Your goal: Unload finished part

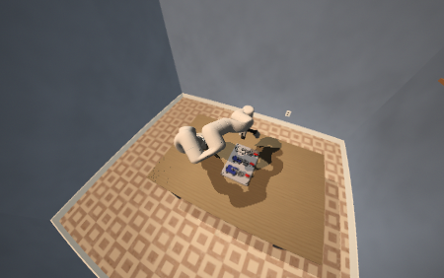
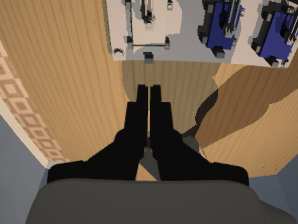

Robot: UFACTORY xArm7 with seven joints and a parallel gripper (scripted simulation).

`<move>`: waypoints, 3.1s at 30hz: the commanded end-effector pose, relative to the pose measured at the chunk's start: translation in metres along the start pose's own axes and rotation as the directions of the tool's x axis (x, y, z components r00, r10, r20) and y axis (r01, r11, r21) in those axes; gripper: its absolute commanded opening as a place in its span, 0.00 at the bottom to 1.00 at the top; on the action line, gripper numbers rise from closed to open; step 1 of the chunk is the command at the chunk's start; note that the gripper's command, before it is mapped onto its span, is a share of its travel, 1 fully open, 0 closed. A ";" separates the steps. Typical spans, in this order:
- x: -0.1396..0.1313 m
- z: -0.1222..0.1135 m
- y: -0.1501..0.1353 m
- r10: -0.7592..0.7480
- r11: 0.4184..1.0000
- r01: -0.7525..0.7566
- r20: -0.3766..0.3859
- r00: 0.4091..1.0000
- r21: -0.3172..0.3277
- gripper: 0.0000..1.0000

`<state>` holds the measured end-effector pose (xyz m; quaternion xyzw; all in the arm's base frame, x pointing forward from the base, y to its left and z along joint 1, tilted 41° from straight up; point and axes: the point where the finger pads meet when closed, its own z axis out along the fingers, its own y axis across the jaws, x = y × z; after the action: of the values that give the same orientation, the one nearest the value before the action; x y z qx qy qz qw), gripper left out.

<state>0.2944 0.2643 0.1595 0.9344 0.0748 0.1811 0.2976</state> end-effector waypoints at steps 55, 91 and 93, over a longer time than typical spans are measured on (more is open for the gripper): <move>0.001 -0.002 -0.001 0.000 1.000 0.000 -0.003 1.000 0.003 1.00; 0.001 -0.002 -0.001 0.000 1.000 0.000 -0.003 1.000 0.003 0.47; 0.001 -0.002 -0.001 0.000 1.000 0.000 -0.003 1.000 0.003 0.47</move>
<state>0.2944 0.2642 0.1595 0.9344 0.0747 0.1812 0.2976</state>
